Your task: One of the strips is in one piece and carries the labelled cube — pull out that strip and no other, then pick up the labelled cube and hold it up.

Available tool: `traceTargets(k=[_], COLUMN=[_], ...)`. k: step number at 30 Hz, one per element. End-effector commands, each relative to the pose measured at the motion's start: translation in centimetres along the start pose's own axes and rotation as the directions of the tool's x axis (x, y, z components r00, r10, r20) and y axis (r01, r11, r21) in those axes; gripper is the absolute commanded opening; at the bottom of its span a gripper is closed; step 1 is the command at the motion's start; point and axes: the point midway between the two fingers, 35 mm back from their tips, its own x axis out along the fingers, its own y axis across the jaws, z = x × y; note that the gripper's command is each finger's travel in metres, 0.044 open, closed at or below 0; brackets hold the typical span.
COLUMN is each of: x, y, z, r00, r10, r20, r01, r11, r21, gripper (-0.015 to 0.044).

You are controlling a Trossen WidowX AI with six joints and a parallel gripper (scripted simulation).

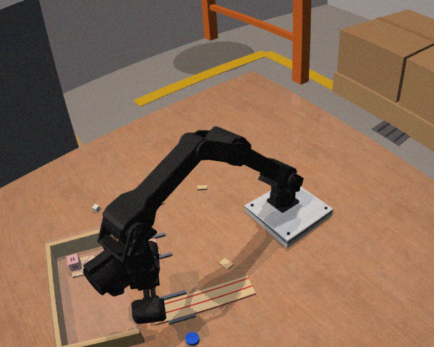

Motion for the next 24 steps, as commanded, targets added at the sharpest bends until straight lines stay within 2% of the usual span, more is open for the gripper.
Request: traceTargets(k=[1,24], x=[0.8,4.6], y=[0.0,-0.1], z=[0.1,0.0], r00=[1.000,1.000], r10=[-0.006,-0.006], r20=[-0.001,-0.001], r01=[0.006,0.006], r11=[1.000,1.000], r21=[-0.003,-0.003], gripper=[0.0250,0.0250])
